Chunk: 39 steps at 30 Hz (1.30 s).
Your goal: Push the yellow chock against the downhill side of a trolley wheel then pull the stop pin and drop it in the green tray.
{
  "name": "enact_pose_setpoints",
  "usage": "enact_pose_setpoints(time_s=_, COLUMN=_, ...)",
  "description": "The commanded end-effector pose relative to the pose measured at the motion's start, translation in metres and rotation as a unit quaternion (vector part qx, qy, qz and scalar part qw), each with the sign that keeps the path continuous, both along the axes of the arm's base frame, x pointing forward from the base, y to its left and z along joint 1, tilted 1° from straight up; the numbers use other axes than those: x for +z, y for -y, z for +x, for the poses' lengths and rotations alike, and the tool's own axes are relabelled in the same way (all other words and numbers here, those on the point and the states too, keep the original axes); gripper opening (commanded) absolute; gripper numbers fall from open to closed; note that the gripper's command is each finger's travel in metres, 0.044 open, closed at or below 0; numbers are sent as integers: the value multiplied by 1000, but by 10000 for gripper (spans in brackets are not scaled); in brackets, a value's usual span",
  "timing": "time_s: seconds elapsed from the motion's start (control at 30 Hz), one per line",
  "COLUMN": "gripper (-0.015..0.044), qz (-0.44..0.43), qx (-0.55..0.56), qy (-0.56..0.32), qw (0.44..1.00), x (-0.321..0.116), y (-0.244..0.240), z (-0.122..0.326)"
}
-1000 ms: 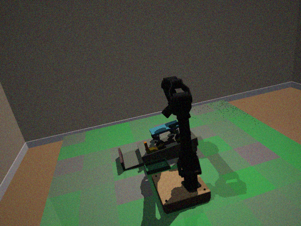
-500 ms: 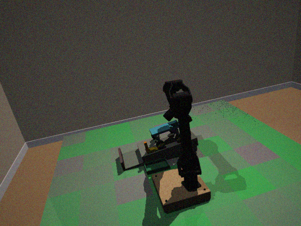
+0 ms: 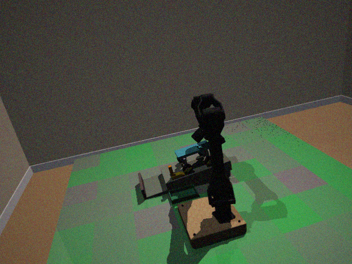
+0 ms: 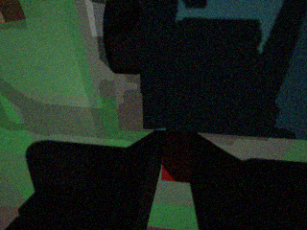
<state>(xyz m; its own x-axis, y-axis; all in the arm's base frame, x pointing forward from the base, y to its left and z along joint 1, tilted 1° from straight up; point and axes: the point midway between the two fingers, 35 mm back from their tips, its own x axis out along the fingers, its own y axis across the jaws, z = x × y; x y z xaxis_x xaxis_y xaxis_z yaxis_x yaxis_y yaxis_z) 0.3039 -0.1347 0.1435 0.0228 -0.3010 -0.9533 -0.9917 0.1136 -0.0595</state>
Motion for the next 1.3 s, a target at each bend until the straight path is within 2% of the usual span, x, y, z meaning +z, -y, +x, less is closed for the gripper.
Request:
enact_pose_setpoints(time_s=0.0, gripper=19, qz=-1, qx=0, qy=1, qw=1000, x=0, y=0, z=1)
enact_pose_setpoints(time_s=0.1, gripper=0, qz=-1, qx=0, qy=1, qw=1000, x=1, y=0, z=1)
enact_pose_setpoints(time_s=1.27, gripper=0, qz=0, qx=2, qy=-1, qw=1000, x=24, y=-6, z=-3)
